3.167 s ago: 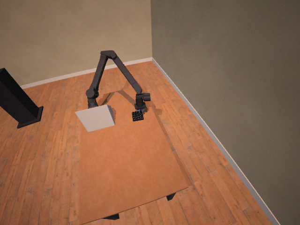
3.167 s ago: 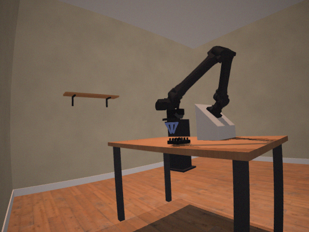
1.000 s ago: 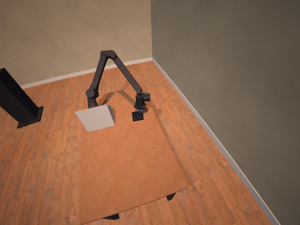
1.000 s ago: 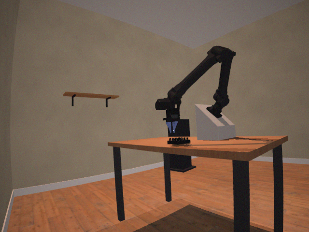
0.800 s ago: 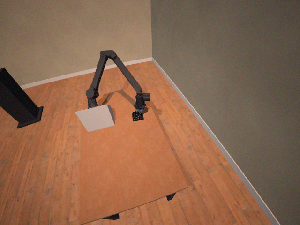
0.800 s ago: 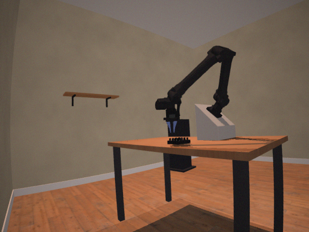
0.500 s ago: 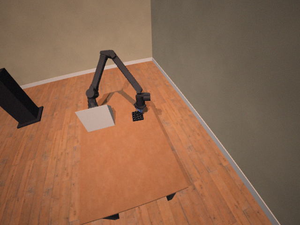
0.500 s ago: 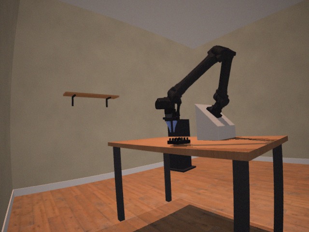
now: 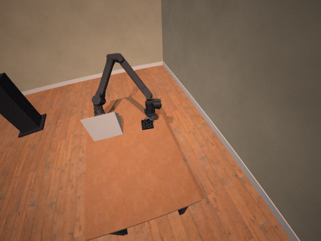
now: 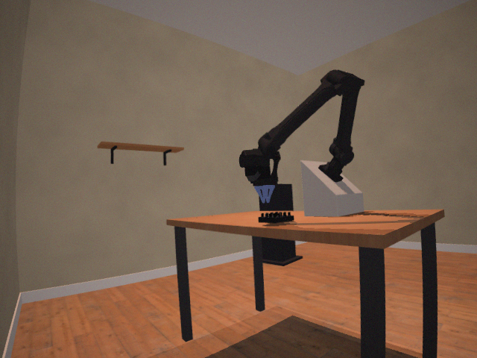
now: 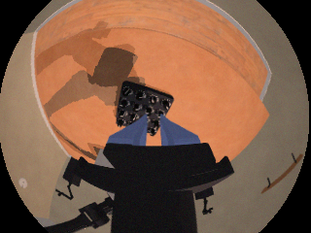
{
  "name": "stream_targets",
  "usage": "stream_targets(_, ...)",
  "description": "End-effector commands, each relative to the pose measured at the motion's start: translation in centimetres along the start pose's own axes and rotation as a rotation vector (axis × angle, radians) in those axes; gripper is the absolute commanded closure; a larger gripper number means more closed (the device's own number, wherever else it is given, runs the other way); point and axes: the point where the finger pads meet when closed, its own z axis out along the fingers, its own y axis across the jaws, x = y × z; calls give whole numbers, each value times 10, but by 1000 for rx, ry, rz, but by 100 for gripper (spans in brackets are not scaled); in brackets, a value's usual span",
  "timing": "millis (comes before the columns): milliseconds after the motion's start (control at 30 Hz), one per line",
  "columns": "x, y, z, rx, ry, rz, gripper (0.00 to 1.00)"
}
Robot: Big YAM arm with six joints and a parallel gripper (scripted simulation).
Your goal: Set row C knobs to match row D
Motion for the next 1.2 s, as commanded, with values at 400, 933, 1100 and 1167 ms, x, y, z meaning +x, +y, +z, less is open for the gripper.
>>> stream_targets(400,-23,-5,-26,26,-55,392,80)
stream_targets(933,-23,-5,-26,25,-54,393,80)
stream_targets(1100,-23,-5,-26,25,-54,393,80)
stream_targets(1167,-23,-5,-26,25,-54,393,80)
